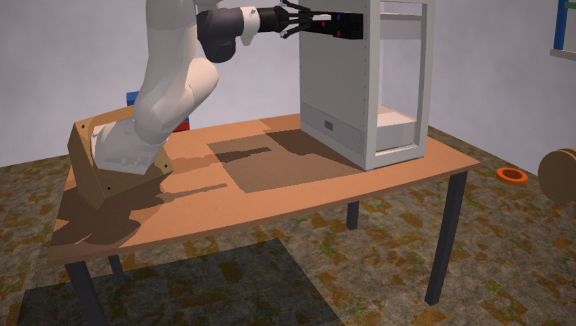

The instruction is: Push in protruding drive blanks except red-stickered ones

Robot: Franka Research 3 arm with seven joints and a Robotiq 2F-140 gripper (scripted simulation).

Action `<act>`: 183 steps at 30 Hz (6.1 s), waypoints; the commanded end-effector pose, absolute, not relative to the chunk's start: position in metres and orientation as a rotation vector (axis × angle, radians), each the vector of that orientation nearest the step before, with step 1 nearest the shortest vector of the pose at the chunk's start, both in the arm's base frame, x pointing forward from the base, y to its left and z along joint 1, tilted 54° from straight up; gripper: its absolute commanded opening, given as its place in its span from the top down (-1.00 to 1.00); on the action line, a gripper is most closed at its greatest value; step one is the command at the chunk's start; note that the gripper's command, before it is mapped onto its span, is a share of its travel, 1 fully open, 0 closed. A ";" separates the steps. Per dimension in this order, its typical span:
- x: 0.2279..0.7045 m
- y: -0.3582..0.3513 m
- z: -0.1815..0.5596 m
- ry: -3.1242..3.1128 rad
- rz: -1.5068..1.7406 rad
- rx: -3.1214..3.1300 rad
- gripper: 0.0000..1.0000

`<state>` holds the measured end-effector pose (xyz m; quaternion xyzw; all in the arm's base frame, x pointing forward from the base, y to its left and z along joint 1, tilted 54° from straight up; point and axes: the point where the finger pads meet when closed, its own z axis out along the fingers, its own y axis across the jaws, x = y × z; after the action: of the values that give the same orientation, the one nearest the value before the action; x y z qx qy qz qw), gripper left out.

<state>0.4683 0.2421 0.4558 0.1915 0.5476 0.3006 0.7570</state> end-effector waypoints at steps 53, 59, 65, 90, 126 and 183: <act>0.501 0.239 0.473 1.195 0.611 0.402 1.00; 0.502 0.240 0.473 1.195 0.611 0.402 1.00; 0.502 0.240 0.473 1.195 0.611 0.402 1.00; 0.502 0.240 0.473 1.195 0.611 0.402 1.00; 0.521 0.241 0.478 1.195 0.611 0.402 1.00; 0.537 0.243 0.482 1.195 0.611 0.402 1.00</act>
<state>0.5343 0.2398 0.4842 0.1864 0.5453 0.2820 0.7671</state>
